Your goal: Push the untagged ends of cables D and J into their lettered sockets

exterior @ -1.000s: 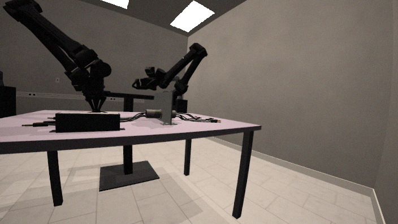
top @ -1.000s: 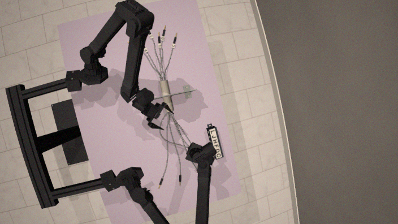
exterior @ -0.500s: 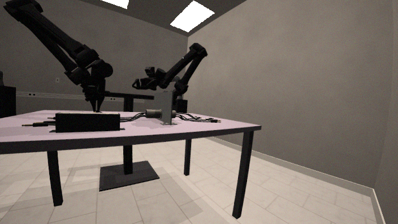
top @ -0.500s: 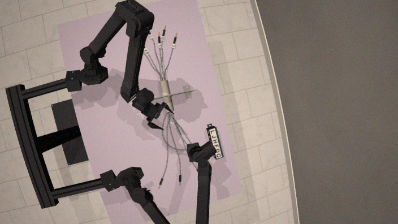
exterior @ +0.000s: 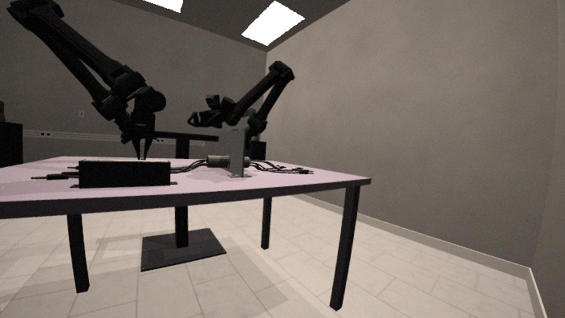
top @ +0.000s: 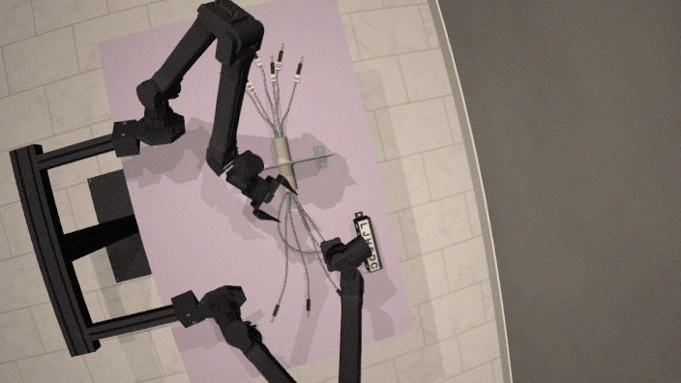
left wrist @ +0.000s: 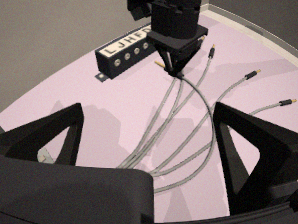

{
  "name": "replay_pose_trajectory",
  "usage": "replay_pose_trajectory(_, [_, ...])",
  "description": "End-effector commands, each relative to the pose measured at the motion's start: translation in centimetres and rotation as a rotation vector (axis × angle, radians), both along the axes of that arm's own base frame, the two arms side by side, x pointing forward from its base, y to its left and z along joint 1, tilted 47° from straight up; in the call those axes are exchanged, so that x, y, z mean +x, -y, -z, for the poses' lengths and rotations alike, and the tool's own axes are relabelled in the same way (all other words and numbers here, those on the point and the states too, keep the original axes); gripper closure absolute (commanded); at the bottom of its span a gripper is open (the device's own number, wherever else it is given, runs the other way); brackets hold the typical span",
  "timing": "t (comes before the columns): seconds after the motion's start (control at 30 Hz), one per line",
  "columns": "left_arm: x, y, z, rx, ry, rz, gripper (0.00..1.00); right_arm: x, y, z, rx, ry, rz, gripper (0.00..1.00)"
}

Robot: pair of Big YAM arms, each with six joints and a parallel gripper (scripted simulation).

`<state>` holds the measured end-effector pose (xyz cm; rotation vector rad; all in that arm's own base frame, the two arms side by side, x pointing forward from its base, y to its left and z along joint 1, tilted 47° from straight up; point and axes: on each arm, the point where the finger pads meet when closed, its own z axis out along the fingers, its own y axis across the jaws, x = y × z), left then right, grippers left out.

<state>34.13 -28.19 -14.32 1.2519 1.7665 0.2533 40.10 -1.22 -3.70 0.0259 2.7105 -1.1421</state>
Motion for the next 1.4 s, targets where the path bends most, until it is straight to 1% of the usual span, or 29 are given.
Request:
replay_pose_trajectory(0.0, [-0.3,0.6,-0.1,0.007,0.012,0.023,0.00,2.5,-1.3,0.8,0.002,0.013,-0.020,0.95])
replay_pose_trajectory(0.07, [-0.3,0.6,-0.1,0.007,0.012,0.023,0.00,3.0,-1.9,1.2,0.002,0.011,-0.028,0.95])
replay_pose_trajectory(0.17, [-0.3,0.6,-0.1,0.007,0.012,0.023,0.00,3.5,-1.9,1.6,0.001,0.008,-0.025,0.95])
replay_pose_trajectory(0.23, [-0.3,0.6,-0.1,0.007,0.012,0.023,0.00,3.5,-1.7,1.6,-0.001,0.000,-0.028,0.95])
replay_pose_trajectory(0.27, [-0.3,0.6,-0.1,0.007,0.012,0.023,0.00,3.7,-1.7,1.0,0.002,0.010,-0.027,0.95])
replay_pose_trajectory(0.3, [-0.3,0.6,-0.1,0.007,0.012,0.023,0.00,3.7,-1.5,1.0,0.000,0.002,-0.024,0.95])
replay_pose_trajectory(0.4, [-0.3,0.6,-0.1,0.007,0.012,0.023,0.00,4.0,-0.6,1.4,-0.006,-0.019,-0.007,0.95])
replay_pose_trajectory(0.53, [-0.3,0.6,-0.1,0.007,0.012,0.023,0.00,4.5,-1.0,1.3,-0.006,-0.019,-0.016,0.95])
replay_pose_trajectory(0.67, [-0.3,0.6,-0.1,0.007,0.012,0.023,0.00,5.2,-0.7,1.2,-0.005,-0.012,-0.002,0.95])
replay_pose_trajectory(0.77, [-0.3,0.6,-0.1,0.007,0.012,0.023,0.00,5.3,-1.4,1.2,-0.002,0.000,-0.010,0.95])
replay_pose_trajectory(1.03, [-0.3,0.6,-0.1,0.007,0.012,0.023,0.00,5.6,-1.5,1.2,-0.003,-0.004,-0.010,0.95])
replay_pose_trajectory(1.13, [-0.3,0.6,-0.1,0.007,0.012,0.023,0.00,5.9,-1.6,0.8,0.002,0.013,-0.010,0.95])
replay_pose_trajectory(1.37, [-0.3,0.6,-0.1,0.007,0.012,0.023,0.00,5.4,-1.6,0.8,0.001,0.006,-0.014,0.95])
